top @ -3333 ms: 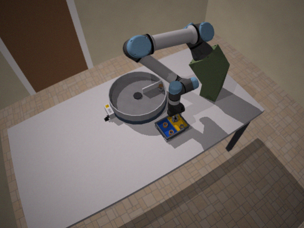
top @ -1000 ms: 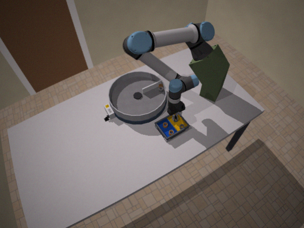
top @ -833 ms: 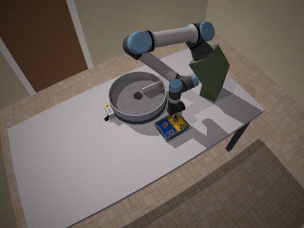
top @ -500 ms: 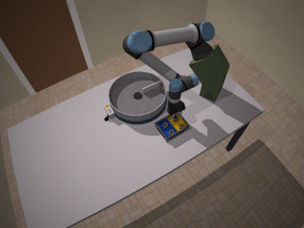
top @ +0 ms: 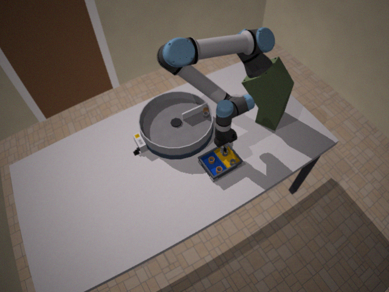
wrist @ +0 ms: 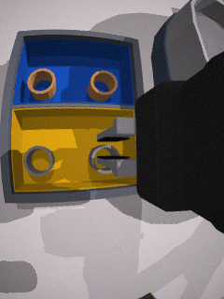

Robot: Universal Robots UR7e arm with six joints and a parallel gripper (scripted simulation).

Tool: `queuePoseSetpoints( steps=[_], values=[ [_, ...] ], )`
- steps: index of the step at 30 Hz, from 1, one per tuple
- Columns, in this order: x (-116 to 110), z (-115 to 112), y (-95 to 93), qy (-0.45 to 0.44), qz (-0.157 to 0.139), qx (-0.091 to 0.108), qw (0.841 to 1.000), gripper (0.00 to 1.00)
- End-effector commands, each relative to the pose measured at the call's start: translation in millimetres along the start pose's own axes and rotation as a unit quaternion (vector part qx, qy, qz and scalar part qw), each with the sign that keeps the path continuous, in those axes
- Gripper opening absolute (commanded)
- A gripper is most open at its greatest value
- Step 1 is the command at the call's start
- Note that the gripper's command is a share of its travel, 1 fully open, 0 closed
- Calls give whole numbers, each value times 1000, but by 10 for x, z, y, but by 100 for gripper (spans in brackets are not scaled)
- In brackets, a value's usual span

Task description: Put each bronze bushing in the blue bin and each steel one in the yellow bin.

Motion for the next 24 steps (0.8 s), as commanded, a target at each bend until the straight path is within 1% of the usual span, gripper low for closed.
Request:
queuePoseSetpoints(
  steps=[1, 18, 23, 24],
  values=[
    [1, 2, 28, 0, 0, 0, 1000, 42],
    [1, 2, 60, 0, 0, 0, 1000, 42],
    [1, 2, 461, 0, 0, 0, 1000, 42],
    [1, 2, 461, 0, 0, 0, 1000, 42]
  ],
)
Point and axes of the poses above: the point where the finger pads meet when closed, its own y axis back along the fingers, its own z axis across the jaws, x = y × z, the point moved 7 cm from there along y, back along the fingers, and after that the axes turned 4 degrees about -y, right-handed, at the moved point
